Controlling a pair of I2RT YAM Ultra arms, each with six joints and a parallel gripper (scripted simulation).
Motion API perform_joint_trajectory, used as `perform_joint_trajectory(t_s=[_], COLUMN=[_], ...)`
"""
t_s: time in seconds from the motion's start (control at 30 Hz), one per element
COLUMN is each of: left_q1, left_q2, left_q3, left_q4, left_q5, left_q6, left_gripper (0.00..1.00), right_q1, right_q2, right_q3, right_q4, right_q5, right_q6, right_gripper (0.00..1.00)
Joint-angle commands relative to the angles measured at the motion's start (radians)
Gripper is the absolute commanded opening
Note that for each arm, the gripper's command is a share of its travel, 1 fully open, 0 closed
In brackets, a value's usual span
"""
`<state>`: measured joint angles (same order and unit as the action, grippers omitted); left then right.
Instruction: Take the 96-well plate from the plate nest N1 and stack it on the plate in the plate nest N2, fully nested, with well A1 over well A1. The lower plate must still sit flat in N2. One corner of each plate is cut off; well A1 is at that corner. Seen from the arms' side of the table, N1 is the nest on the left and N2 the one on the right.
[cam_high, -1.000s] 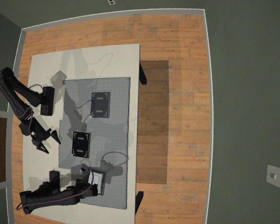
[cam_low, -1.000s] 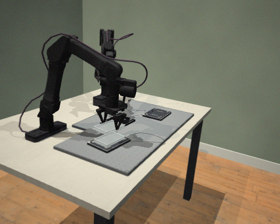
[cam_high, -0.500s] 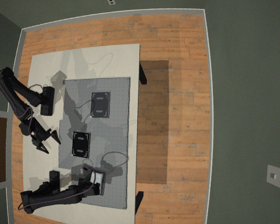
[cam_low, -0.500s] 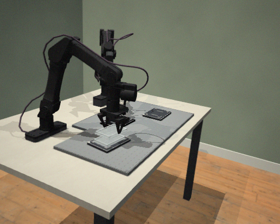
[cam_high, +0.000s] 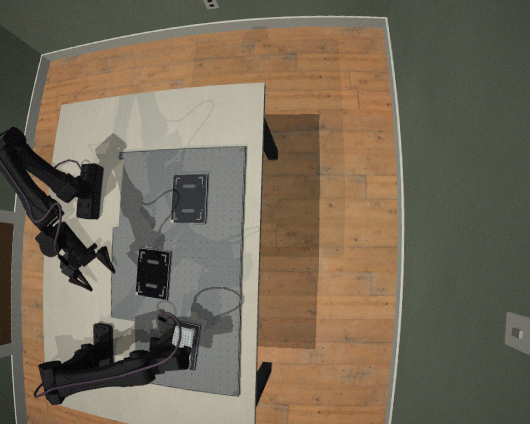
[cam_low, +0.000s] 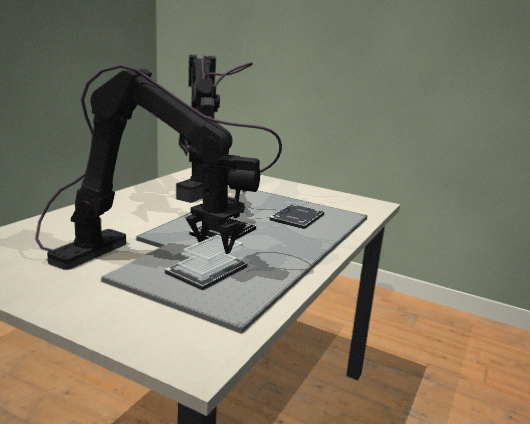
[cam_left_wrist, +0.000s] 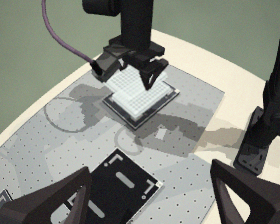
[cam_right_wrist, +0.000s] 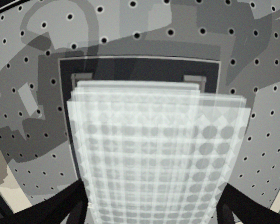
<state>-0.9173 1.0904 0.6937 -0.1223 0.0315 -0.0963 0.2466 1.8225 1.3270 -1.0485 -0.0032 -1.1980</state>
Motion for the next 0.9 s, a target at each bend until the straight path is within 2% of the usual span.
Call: perform_joint_trajectory(t_s=[0.0,0.47,0.87], left_q1=[-0.002,-0.002,-0.002], left_q2=[0.001,0.001,0.001], left_q3=[0.006,0.006,0.006], left_q4=[0.006,0.006,0.006], left_q5=[0.002,0.002,0.002], left_q6=[0.003,0.003,0.003], left_gripper=[1.00,1.00,1.00], right_q1=[0.014,0.007,-0.006], right_q2=[-0.025,-0.012,0.020], right_q3=[-0.043,-0.041,-0.111], right_q4=[0.021,0.008,0.107], right_q5=[-0.014,-0.003,0.002], right_q6=[0.009,0.002,0.014], right_gripper=[0.79,0.79,0.79])
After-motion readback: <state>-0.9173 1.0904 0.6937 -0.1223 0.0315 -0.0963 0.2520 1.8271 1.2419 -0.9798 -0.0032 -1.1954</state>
